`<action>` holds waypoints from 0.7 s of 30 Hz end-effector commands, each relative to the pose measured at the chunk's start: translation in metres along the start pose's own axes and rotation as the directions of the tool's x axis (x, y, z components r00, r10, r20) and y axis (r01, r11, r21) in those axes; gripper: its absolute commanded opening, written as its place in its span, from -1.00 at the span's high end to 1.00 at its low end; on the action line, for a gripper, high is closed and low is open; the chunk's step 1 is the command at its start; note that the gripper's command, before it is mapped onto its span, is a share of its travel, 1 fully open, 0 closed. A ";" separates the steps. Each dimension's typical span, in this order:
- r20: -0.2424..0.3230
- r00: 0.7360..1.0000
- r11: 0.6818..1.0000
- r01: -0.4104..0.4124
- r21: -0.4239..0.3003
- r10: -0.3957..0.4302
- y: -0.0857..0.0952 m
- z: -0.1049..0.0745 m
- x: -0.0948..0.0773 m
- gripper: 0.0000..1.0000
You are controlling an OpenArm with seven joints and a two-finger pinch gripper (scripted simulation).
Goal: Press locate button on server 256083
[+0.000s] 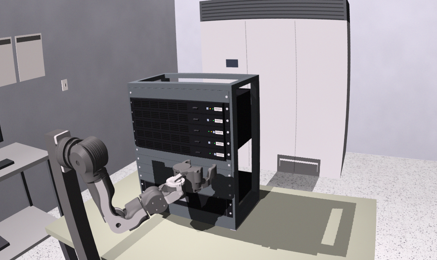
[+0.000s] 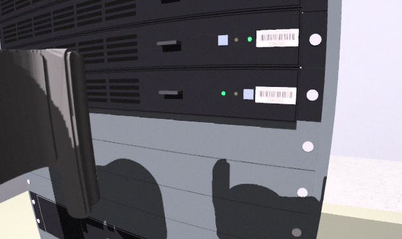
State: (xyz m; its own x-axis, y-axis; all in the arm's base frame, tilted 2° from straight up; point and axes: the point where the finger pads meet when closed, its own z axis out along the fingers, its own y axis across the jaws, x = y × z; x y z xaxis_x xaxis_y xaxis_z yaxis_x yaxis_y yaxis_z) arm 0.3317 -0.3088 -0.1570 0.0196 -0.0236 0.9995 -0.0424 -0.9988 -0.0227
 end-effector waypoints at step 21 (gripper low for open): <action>0.086 0.974 0.976 0.213 -0.052 -0.208 0.012 0.000 -0.005 -0.20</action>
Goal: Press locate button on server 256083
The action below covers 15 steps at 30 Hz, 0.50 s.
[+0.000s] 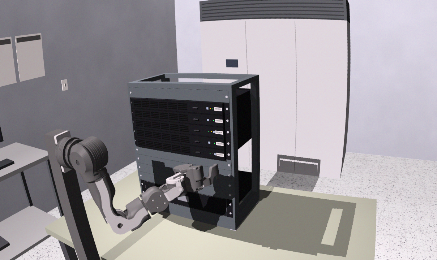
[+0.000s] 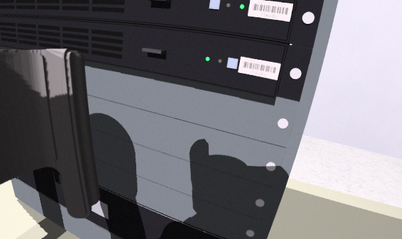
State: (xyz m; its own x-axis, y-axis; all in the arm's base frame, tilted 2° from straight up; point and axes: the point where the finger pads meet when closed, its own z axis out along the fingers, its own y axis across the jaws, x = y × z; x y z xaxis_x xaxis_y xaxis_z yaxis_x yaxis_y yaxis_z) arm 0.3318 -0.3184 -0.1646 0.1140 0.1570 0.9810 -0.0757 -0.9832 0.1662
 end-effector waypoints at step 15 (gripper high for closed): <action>0.099 0.919 0.918 0.389 -0.076 -0.382 0.016 0.000 -0.002 -0.20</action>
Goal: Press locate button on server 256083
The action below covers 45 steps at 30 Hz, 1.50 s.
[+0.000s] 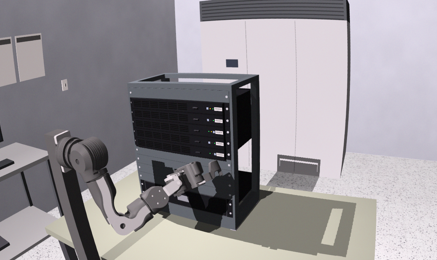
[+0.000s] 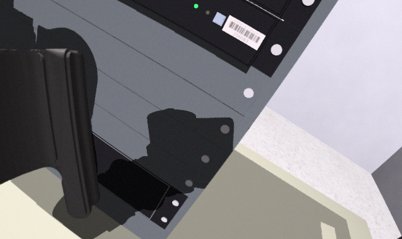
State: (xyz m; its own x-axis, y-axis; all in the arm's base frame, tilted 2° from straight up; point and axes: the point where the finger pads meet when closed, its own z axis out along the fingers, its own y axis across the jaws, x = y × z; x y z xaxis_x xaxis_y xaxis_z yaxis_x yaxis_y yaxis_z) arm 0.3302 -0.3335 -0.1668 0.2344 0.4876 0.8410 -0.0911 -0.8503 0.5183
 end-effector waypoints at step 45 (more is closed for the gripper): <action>-0.160 0.519 0.539 0.832 -0.130 -0.840 -0.033 -0.012 0.032 -0.20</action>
